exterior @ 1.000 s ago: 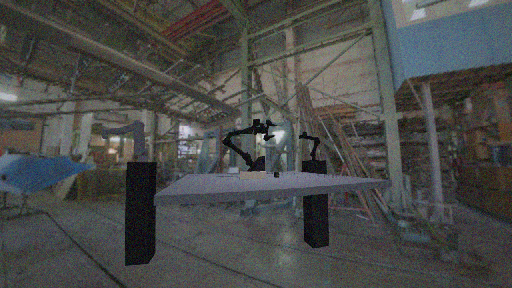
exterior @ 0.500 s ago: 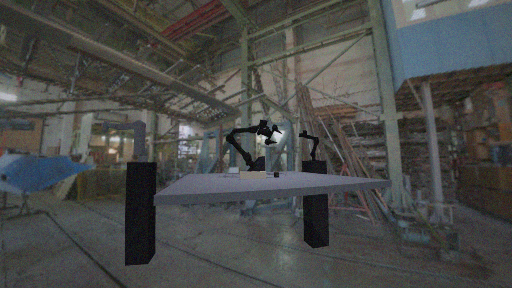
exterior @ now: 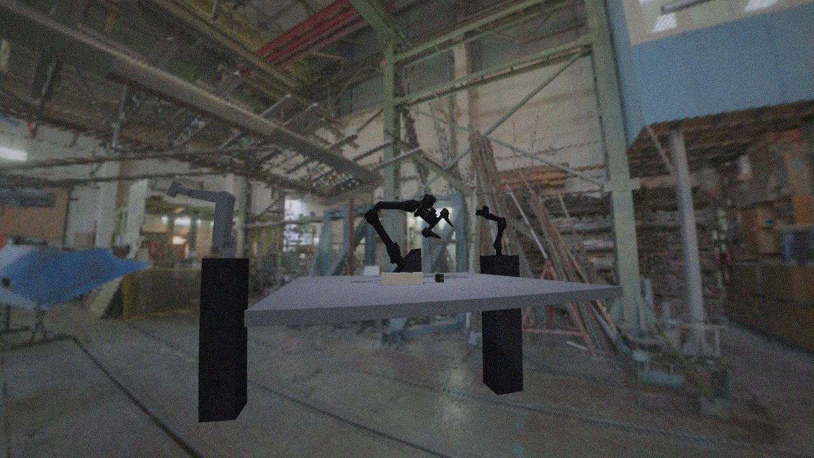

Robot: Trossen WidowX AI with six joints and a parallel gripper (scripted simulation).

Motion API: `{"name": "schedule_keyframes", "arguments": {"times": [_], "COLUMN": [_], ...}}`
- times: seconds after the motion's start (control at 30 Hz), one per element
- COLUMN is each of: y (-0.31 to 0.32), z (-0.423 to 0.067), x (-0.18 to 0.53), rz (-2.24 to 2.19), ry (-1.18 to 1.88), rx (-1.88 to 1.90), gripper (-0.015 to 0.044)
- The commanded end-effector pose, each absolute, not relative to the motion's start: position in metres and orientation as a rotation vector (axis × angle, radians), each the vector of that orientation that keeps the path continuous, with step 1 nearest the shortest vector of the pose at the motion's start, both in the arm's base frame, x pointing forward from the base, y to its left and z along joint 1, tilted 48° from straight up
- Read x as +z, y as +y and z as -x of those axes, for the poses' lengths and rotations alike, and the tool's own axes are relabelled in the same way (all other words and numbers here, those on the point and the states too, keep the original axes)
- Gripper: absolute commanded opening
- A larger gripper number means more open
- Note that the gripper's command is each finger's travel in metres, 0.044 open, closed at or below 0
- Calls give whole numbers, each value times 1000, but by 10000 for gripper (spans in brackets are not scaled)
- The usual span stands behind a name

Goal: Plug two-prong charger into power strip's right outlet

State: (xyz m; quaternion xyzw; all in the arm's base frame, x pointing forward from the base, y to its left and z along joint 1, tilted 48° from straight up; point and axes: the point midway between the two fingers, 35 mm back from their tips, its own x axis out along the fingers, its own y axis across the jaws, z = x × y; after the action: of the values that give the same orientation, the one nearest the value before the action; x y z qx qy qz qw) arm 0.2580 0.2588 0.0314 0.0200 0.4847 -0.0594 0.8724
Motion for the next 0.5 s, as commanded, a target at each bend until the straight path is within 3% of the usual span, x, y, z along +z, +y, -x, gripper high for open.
{"name": "schedule_keyframes", "arguments": {"times": [0.0, 0.47], "y": [247, 204], "z": [-264, -274], "x": [20, -16], "rz": [21, 214], "ry": [1044, 1166], "rx": [-181, -358], "gripper": [440, 440]}}
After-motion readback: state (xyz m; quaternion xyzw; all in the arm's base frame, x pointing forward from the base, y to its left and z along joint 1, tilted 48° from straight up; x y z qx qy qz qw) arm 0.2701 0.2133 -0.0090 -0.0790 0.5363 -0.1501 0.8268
